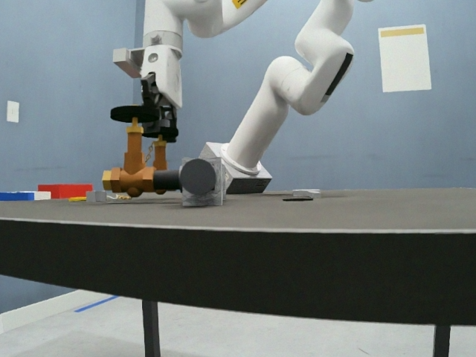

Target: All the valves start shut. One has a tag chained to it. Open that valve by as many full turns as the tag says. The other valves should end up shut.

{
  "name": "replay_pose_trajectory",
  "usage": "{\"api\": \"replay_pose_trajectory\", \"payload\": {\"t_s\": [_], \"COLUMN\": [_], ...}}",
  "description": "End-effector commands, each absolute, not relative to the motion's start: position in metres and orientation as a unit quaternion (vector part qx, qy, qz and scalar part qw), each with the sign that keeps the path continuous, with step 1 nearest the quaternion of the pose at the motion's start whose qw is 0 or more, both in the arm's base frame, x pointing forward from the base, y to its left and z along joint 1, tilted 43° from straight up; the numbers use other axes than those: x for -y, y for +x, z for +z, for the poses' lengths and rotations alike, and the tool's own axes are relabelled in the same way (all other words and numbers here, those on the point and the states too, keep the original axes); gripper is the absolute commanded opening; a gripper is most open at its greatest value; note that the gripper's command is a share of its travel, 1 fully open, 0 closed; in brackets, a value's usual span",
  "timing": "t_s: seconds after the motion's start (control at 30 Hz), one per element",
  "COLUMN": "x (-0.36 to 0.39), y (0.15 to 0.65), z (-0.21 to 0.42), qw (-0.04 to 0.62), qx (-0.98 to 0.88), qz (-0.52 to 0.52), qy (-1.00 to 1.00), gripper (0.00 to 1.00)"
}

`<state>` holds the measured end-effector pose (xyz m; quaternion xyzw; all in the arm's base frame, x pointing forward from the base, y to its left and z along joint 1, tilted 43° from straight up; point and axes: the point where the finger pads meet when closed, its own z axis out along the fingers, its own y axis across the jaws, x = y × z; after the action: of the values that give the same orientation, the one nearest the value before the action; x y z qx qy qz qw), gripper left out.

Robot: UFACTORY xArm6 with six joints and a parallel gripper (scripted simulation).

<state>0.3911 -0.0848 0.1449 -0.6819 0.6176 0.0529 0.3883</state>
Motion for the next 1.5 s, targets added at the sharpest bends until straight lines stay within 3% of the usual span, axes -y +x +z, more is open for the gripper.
{"api": "replay_pose_trajectory", "payload": {"t_s": [0.0,0.37,0.4,1.47], "x": [0.0856,0.0856,0.0856,0.0856], "y": [0.3918,0.3918,0.3918,0.3918], "z": [0.1458,0.1458,0.1458,0.1458], "qw": [0.365,0.365,0.365,0.372], "qx": [-0.662,-0.662,-0.662,-0.593], "qz": [0.089,0.089,0.089,0.051], "qy": [-0.649,-0.649,-0.649,-0.712], "gripper": [1.0,1.0,0.0,0.0]}}
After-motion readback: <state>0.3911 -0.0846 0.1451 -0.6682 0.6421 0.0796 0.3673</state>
